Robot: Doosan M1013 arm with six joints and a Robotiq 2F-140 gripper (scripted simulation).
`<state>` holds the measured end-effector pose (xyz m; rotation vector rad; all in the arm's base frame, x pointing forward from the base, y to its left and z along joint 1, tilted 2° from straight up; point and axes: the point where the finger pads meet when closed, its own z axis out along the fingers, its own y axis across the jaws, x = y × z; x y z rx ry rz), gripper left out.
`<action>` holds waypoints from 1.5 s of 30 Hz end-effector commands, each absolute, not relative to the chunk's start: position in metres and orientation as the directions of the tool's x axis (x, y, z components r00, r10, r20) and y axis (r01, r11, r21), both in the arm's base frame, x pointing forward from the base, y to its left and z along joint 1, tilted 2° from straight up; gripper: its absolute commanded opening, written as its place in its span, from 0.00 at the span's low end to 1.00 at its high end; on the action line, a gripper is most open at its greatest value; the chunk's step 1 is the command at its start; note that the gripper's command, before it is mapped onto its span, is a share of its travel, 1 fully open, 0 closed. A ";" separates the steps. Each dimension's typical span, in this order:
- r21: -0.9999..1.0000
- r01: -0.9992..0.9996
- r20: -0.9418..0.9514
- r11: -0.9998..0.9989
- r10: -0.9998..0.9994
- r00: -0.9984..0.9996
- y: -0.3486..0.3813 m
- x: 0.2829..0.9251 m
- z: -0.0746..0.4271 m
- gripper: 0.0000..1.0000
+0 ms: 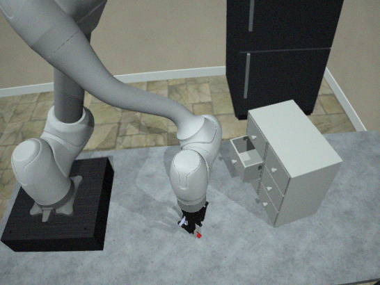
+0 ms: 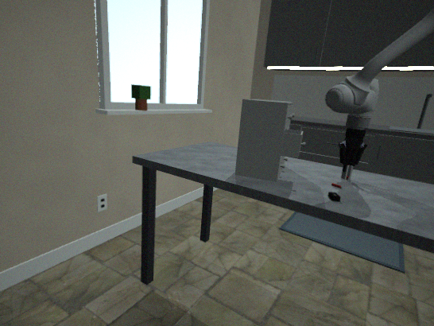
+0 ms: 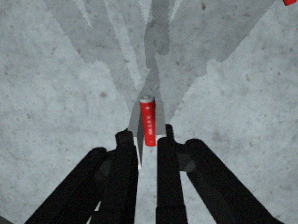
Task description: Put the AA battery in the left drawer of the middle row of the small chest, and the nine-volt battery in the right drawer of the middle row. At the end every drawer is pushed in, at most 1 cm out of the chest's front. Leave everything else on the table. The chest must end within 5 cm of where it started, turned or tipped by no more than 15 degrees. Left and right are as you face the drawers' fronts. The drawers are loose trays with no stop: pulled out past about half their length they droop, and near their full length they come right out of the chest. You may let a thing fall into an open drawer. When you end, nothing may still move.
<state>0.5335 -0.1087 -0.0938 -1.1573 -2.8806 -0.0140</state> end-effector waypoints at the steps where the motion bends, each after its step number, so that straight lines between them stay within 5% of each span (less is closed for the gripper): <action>1: -0.005 0.692 0.038 0.722 0.691 -0.721 -0.109 0.533 -0.094 0.06; 16: -0.005 0.692 0.038 0.722 0.691 -0.721 -0.109 0.534 -0.088 0.06; 28: -0.005 0.692 0.038 0.722 0.691 -0.721 -0.111 0.537 0.004 0.06; 45: -0.011 0.789 0.037 0.614 0.789 -0.614 -0.101 0.541 0.006 0.06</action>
